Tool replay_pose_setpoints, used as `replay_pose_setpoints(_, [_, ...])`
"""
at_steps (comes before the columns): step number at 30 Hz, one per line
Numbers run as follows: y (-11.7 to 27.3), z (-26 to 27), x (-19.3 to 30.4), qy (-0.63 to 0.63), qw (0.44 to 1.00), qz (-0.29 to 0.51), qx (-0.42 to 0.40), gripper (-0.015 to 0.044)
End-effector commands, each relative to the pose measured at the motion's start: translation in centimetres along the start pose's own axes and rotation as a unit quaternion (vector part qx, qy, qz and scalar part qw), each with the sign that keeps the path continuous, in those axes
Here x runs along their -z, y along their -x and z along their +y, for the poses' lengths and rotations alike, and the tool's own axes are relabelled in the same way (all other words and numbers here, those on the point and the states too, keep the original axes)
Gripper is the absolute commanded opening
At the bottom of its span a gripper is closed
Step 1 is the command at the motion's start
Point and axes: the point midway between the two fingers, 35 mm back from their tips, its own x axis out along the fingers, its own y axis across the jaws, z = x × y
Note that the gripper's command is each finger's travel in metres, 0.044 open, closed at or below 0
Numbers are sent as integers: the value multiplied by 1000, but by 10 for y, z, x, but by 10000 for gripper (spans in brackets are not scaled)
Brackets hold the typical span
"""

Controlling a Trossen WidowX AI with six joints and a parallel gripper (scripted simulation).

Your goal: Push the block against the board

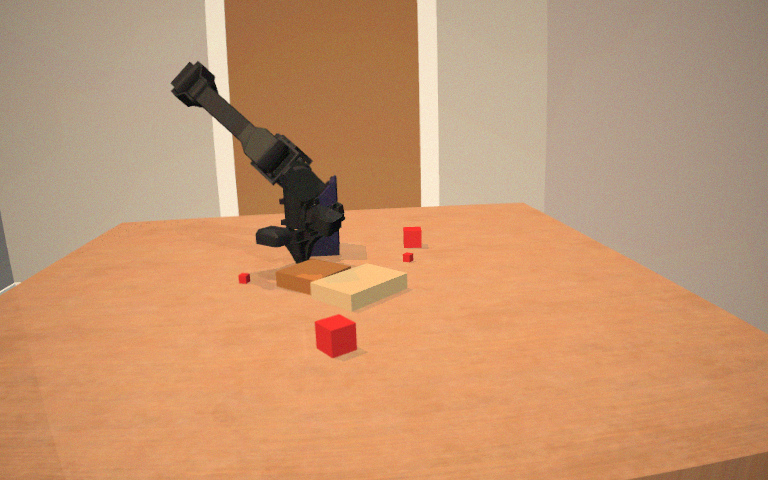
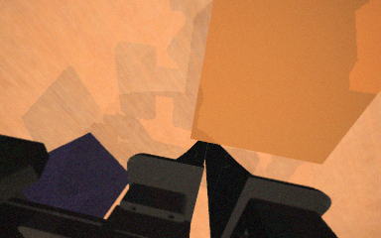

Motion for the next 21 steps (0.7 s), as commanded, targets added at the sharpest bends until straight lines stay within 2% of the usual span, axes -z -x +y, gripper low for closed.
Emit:
replay_pose_setpoints(1, [0,-2,-5,-4,1000,-1,0,0])
replay_pose_setpoints(21, [1,-3,-20,-4,1000,-2,-1,0])
